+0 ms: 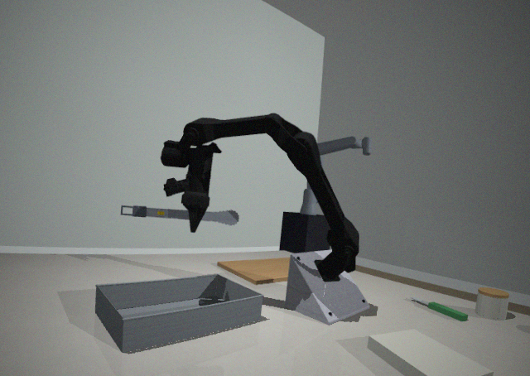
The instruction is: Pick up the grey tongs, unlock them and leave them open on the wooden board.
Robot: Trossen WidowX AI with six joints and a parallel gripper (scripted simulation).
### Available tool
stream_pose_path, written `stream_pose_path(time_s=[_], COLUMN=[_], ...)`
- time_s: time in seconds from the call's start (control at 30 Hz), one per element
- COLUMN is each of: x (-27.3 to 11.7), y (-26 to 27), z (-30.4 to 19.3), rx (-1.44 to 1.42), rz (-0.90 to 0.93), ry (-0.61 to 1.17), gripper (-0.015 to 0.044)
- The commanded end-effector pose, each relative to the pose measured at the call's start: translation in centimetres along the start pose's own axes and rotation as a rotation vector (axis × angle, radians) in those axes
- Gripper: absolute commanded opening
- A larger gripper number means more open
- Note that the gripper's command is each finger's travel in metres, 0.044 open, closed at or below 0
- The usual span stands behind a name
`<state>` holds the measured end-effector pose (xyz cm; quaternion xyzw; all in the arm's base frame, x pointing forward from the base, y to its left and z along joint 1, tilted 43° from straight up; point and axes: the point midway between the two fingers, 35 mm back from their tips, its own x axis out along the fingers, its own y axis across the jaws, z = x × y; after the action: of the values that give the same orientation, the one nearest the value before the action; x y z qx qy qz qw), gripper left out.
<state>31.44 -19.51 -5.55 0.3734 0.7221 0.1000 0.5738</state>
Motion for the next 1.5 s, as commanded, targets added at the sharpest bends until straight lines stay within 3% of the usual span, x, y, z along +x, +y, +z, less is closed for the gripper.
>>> stream_pose_path(time_s=[0.0,1.47], x=[-0.3,-0.3], y=[-1.0,-9.7], z=[0.1,-1.7], rx=[0.137,1.813], rz=[-0.005,-0.004], ry=[-0.008,-0.014], gripper=[-0.0150,-0.0150])
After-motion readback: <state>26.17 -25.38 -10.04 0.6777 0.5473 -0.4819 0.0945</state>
